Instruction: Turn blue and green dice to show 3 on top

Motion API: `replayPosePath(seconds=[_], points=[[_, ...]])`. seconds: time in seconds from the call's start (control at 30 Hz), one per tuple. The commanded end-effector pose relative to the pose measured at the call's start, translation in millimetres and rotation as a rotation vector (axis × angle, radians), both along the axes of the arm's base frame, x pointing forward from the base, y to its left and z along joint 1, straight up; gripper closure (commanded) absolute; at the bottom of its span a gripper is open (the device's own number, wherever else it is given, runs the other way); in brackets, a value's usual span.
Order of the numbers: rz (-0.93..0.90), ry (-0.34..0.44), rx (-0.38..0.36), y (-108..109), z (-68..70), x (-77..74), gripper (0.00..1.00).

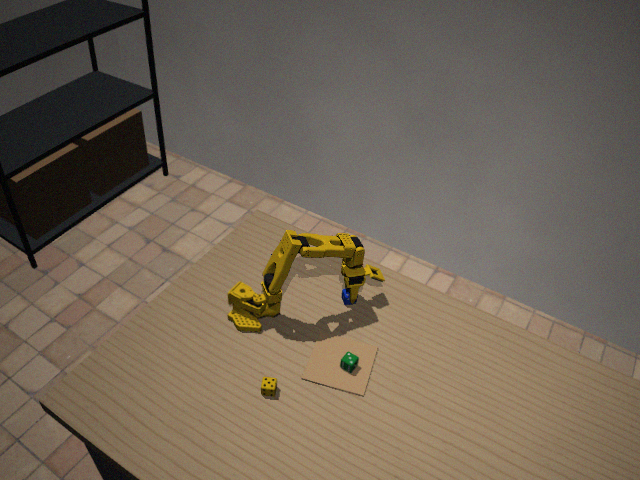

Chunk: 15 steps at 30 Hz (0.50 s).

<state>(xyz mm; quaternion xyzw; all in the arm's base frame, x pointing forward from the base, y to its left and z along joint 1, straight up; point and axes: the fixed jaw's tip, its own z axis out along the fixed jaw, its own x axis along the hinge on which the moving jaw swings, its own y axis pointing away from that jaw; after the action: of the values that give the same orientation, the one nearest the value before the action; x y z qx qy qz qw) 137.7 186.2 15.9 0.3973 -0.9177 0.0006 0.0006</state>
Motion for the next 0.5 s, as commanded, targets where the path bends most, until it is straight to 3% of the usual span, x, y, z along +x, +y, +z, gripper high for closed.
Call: replayPosePath(seconds=[0.0,0.27,0.47], points=[[-0.003,-0.026,0.033,3,6.4,4.5,1.00],[-0.003,-0.026,0.033,3,9.2,4.5,1.00],[-0.003,-0.025,0.033,4,22.2,4.2,1.00]])
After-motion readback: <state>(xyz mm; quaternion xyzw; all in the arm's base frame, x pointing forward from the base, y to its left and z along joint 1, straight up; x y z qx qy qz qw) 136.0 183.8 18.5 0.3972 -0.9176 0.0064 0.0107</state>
